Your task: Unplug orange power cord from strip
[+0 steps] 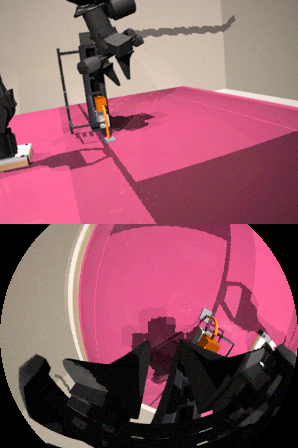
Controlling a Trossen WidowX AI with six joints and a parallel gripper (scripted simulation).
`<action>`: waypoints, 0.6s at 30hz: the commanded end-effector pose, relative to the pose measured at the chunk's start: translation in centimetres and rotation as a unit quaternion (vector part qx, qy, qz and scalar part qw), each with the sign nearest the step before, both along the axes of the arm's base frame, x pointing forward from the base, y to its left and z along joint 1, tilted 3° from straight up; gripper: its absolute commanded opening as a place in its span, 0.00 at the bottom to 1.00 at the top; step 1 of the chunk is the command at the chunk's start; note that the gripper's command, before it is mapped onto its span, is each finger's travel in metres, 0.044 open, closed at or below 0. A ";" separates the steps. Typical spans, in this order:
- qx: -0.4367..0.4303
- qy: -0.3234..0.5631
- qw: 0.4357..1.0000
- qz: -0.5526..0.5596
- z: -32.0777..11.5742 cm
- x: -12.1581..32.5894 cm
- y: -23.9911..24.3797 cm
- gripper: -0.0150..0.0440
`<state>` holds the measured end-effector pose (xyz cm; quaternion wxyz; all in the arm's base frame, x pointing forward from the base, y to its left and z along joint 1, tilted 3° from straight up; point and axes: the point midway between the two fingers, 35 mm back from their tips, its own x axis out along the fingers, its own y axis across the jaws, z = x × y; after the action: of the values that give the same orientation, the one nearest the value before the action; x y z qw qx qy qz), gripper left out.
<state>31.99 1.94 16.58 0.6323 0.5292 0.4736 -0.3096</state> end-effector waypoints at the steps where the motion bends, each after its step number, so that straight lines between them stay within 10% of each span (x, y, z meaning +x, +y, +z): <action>1: -0.003 0.165 0.974 -0.158 -3.3 -5.8 -3.2 0.53; 18: -0.004 0.170 0.972 -0.164 -3.4 -5.8 -3.1 0.53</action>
<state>26.22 -1.24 13.24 0.4882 0.5367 0.4819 -0.4913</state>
